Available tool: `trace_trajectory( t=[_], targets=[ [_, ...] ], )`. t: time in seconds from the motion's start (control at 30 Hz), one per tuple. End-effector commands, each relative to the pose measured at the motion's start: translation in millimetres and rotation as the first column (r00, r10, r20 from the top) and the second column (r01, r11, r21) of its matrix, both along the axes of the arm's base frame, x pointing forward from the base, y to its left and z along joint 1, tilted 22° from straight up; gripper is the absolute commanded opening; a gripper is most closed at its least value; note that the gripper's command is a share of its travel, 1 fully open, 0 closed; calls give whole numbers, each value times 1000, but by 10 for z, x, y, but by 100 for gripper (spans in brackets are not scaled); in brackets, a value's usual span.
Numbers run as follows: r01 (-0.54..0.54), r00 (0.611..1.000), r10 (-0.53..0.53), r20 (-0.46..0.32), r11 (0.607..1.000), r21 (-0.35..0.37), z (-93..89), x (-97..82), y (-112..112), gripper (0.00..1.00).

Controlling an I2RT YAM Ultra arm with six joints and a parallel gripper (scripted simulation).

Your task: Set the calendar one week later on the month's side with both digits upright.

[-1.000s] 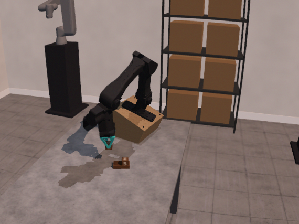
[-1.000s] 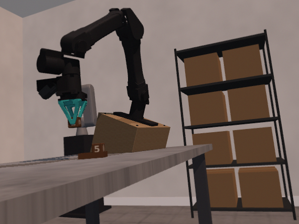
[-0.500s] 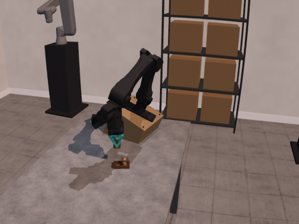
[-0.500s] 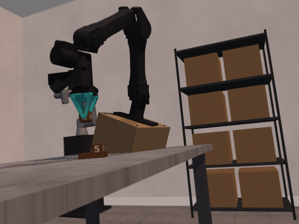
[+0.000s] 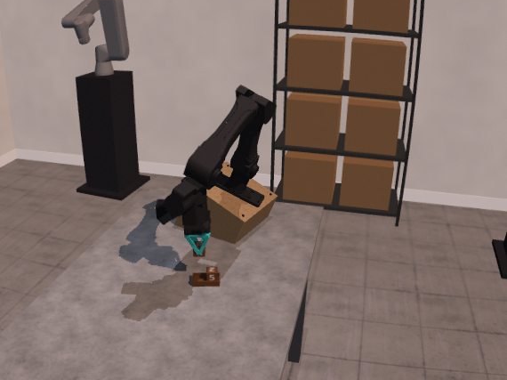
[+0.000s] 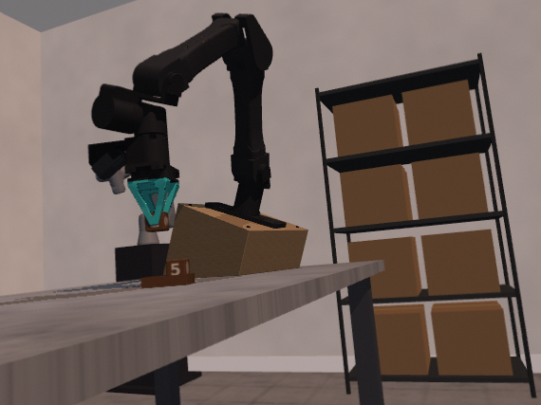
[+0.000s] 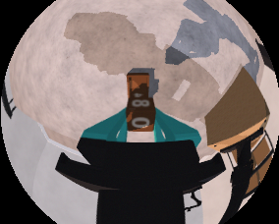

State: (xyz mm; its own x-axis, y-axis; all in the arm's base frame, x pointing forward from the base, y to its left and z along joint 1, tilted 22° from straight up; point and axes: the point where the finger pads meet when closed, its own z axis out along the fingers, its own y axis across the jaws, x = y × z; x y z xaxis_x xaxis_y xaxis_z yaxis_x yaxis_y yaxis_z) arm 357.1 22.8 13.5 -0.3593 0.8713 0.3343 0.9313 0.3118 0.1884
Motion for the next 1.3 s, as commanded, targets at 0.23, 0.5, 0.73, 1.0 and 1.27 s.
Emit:
trace_trajectory(
  t=[0.23,0.5,0.73,1.0,1.27],
  targets=[
    [7,1000,-7,30,1000,-10,-240,99,85,27],
    [7,1000,-7,30,1000,-10,-360,110,136,27],
    [7,1000,-7,30,1000,-10,-392,114,150,27],
    [7,1000,-7,30,1000,-10,-392,114,150,27],
    [7,1000,-7,30,1000,-10,-392,114,150,27]
  ],
)
